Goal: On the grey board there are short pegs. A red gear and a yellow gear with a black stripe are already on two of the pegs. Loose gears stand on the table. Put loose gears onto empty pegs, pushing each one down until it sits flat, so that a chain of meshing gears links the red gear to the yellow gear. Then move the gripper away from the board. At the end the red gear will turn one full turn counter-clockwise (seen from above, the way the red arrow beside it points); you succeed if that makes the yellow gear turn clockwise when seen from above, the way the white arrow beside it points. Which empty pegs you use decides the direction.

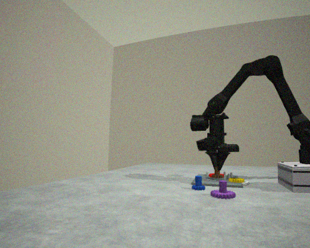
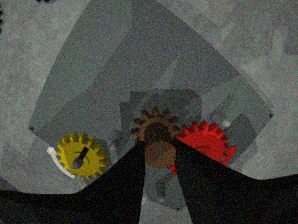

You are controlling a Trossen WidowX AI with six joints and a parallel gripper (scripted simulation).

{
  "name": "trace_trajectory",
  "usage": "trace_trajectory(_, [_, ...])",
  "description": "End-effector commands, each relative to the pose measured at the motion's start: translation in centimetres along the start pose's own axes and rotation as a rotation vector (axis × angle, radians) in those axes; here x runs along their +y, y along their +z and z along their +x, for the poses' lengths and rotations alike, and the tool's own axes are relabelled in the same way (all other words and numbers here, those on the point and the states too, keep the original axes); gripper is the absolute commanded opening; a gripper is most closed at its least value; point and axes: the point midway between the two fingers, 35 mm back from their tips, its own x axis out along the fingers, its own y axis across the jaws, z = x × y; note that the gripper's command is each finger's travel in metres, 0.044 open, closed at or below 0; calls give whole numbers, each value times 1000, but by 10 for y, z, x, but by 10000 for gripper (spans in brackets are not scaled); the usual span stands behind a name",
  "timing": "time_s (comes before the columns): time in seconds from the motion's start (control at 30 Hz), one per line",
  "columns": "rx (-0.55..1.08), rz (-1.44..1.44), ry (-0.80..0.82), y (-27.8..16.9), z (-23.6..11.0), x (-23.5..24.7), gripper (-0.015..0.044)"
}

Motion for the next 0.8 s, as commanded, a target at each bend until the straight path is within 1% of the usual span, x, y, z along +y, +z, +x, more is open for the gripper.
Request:
trace_trajectory(0.0, [-2, -92, 2, 0, 1, 1, 0])
trace_trajectory(0.23, [-2, -256, 1, -1, 3, 0, 0])
trace_trajectory(0.4, [-2, -217, 1, 0, 4, 0, 0])
trace_trajectory(0.6, [-2, -83, 2, 0, 5, 0, 0])
trace_trajectory(0.77, [-2, -38, 2, 0, 2, 0, 131])
